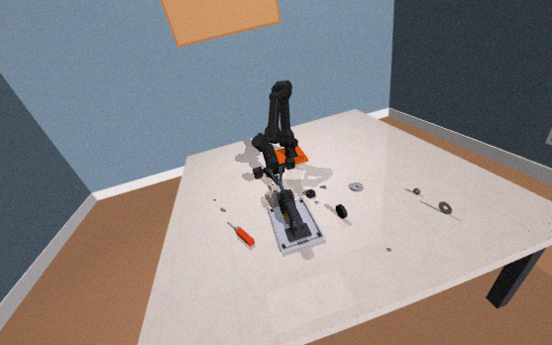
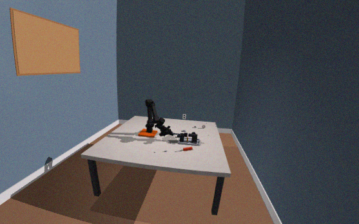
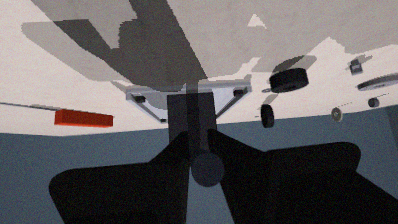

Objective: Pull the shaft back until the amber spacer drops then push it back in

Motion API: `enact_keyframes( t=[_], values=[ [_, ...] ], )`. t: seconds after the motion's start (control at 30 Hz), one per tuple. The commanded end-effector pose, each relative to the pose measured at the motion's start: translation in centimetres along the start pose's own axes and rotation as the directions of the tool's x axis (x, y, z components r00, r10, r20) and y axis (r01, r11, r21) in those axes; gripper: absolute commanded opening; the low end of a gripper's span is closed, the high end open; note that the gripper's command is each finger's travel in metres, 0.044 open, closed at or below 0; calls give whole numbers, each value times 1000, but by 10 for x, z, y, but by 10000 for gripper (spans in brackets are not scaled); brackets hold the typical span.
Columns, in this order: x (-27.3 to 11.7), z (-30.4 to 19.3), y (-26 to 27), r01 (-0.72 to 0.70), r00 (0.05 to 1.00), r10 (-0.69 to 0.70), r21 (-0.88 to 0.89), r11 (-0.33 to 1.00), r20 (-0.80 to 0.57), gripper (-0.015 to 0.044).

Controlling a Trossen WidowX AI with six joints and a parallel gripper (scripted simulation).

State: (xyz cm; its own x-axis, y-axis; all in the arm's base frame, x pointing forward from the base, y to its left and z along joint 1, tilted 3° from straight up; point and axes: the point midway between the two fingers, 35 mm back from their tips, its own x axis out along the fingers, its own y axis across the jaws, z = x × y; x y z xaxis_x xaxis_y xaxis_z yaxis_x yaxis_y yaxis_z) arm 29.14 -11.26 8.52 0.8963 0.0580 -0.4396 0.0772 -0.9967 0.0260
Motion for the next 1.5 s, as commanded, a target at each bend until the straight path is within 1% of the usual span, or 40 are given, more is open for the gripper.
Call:
enact_keyframes(
  t=[0.0, 1.47],
  values=[
    [2, -1, 0, 2, 1000, -2, 3, 1000, 0, 0],
    [12, -7, 0, 2, 1000, -2, 3, 1000, -1, 0]
  ],
)
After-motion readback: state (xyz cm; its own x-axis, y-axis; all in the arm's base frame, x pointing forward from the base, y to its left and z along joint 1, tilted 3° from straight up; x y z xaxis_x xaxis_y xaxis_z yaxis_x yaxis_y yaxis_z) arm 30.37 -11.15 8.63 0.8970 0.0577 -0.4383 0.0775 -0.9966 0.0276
